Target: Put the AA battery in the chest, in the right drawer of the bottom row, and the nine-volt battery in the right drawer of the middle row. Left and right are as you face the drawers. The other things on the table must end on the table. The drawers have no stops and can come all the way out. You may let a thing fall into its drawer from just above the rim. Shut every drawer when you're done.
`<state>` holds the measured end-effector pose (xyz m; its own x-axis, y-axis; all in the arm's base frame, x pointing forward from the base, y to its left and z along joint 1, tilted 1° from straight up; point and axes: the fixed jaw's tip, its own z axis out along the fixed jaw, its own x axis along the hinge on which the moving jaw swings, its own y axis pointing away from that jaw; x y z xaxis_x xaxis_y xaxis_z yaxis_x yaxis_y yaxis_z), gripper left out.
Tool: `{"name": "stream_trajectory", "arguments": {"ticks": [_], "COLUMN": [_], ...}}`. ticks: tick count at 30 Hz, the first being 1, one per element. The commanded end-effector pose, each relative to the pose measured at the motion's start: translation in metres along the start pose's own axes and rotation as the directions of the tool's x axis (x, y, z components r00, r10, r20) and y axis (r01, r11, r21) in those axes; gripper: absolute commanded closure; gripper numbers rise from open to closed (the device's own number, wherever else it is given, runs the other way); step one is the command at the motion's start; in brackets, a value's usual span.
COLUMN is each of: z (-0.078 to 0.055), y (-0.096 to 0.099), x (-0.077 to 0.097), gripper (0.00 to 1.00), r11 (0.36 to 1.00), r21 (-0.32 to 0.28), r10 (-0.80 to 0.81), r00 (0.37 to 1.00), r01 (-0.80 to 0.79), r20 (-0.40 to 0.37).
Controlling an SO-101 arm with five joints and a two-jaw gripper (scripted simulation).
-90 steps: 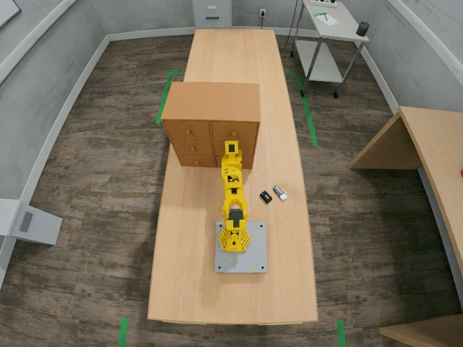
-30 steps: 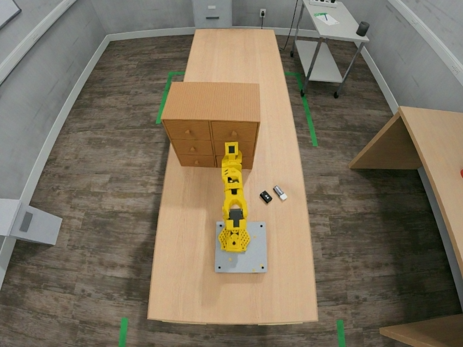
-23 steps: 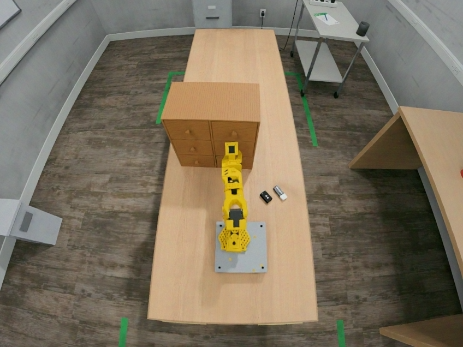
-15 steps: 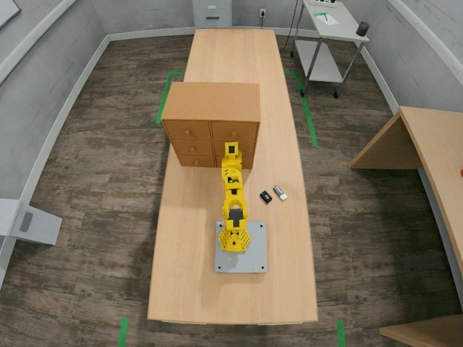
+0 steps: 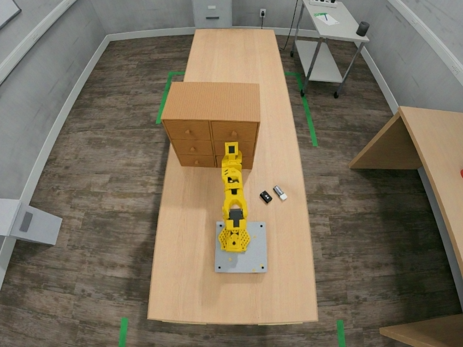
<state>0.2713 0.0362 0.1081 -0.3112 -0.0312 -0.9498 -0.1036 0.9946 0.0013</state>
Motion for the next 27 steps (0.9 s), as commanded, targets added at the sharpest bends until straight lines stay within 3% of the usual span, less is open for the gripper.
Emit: {"name": "stream_trajectory", "arguments": {"ticks": [1, 9, 27], "z": [-0.0005, -0.0005, -0.0005], "y": [-0.0024, -0.0024, -0.0024], "x": [0.0064, 0.0064, 0.0064], "gripper": [0.79, 0.79, 0.90], "r11": [1.000, 1.000, 1.000], "r21": [0.008, 0.008, 0.008], "r10": [0.008, 0.008, 0.008], "r00": [1.000, 1.000, 1.000], "r01": [-0.008, -0.008, -0.008], "r20": [-0.020, -0.020, -0.020]}}
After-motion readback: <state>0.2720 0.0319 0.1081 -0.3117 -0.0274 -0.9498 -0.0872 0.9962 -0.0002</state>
